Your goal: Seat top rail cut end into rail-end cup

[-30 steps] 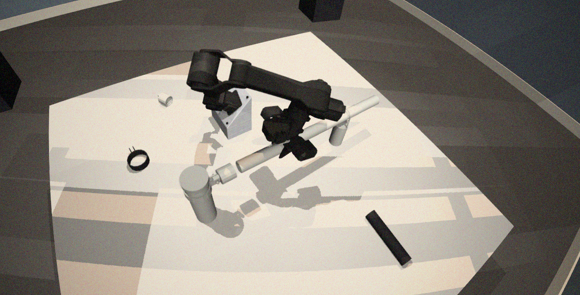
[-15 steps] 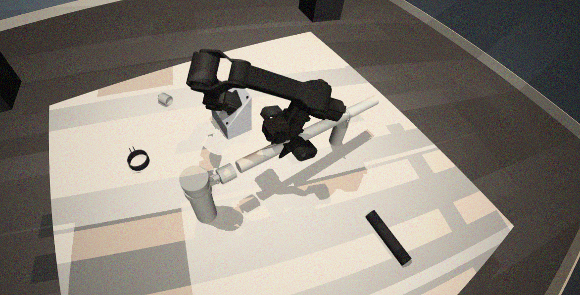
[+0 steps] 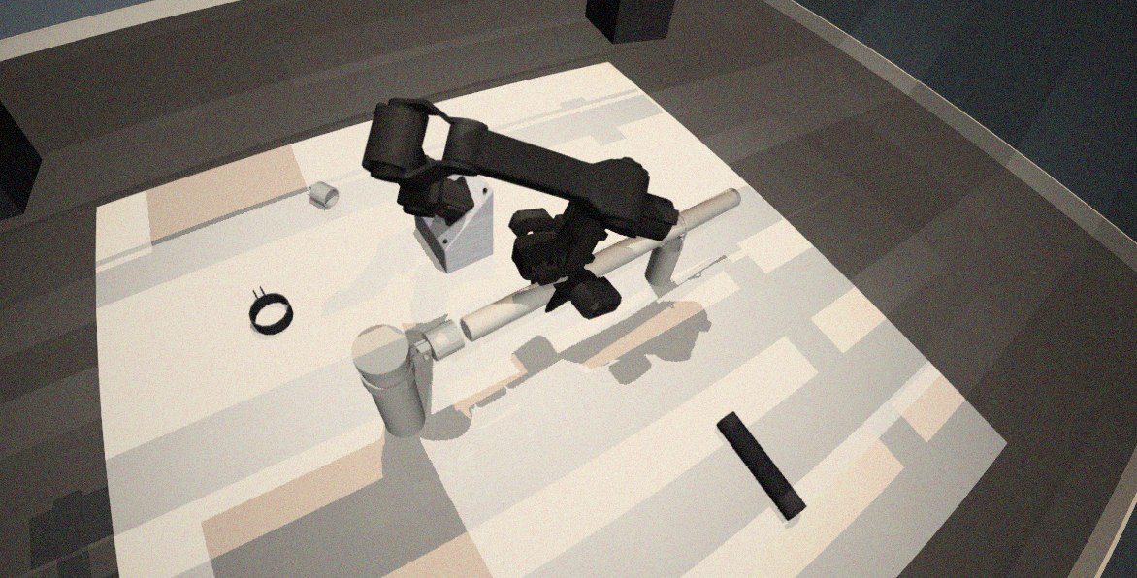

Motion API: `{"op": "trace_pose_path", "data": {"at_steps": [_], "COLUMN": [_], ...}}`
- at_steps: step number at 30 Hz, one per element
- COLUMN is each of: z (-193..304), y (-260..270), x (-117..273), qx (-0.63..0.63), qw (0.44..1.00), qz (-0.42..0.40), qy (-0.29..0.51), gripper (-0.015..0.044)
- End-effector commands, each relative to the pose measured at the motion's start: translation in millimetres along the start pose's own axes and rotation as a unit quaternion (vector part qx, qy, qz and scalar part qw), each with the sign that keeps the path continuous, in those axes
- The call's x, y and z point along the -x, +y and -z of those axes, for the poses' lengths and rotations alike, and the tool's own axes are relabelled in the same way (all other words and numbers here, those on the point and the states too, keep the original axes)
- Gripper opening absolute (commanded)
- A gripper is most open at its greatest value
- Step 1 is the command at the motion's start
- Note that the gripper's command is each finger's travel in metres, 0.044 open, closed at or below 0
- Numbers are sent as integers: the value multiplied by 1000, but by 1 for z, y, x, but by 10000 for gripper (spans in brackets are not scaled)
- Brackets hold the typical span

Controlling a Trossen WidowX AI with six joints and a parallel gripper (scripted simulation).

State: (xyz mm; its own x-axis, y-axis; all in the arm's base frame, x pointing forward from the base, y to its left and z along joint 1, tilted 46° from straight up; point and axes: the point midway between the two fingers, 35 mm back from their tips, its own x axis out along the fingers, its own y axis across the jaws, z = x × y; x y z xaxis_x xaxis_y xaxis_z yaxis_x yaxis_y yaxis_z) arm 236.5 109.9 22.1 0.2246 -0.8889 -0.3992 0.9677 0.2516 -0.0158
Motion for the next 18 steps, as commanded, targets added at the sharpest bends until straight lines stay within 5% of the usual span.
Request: {"op": "trace_pose_path", "data": {"at_steps": [1, 18], "z": [-8, -13], "y": [1, -1], "x": [-2, -6], "qx": [-1, -3], "qw": [1000, 1000], "qz": [-3, 1], "qy": [-2, 0], "gripper": [0, 0]}}
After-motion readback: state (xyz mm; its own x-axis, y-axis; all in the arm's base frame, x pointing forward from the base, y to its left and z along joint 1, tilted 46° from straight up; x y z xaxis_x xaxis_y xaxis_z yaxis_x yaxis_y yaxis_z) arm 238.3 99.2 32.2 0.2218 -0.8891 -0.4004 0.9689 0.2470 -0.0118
